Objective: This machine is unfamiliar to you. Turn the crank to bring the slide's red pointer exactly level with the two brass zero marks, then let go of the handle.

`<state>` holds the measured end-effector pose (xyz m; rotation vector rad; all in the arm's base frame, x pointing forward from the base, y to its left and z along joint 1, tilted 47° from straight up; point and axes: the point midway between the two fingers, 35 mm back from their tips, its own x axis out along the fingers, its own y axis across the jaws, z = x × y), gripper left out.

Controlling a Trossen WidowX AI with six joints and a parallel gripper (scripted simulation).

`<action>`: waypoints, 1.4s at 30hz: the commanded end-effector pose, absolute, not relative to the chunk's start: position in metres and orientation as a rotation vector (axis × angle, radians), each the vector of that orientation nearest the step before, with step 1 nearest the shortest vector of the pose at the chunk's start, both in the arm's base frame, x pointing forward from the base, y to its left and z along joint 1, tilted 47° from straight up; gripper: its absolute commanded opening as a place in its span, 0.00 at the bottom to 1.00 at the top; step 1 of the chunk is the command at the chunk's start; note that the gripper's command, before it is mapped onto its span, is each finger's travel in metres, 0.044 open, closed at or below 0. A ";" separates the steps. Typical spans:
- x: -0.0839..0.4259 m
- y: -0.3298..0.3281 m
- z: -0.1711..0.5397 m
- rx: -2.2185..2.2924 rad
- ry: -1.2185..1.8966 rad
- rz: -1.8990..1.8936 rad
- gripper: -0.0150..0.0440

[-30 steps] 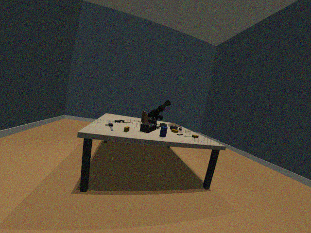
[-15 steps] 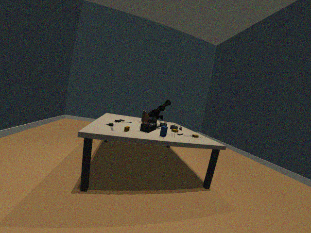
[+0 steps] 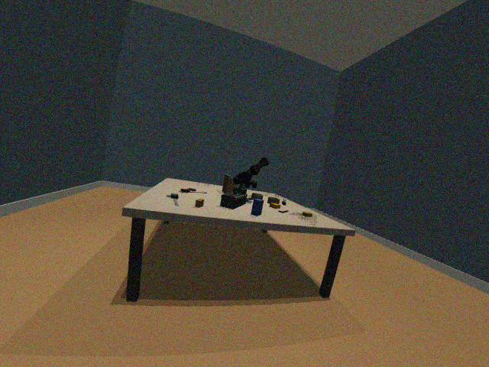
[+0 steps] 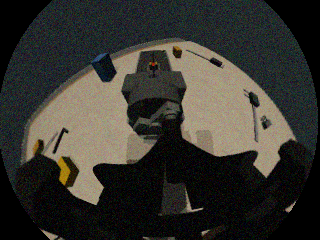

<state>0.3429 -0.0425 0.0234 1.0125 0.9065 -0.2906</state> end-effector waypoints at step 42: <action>0.344 -0.042 0.026 1.013 0.905 -0.293 0.48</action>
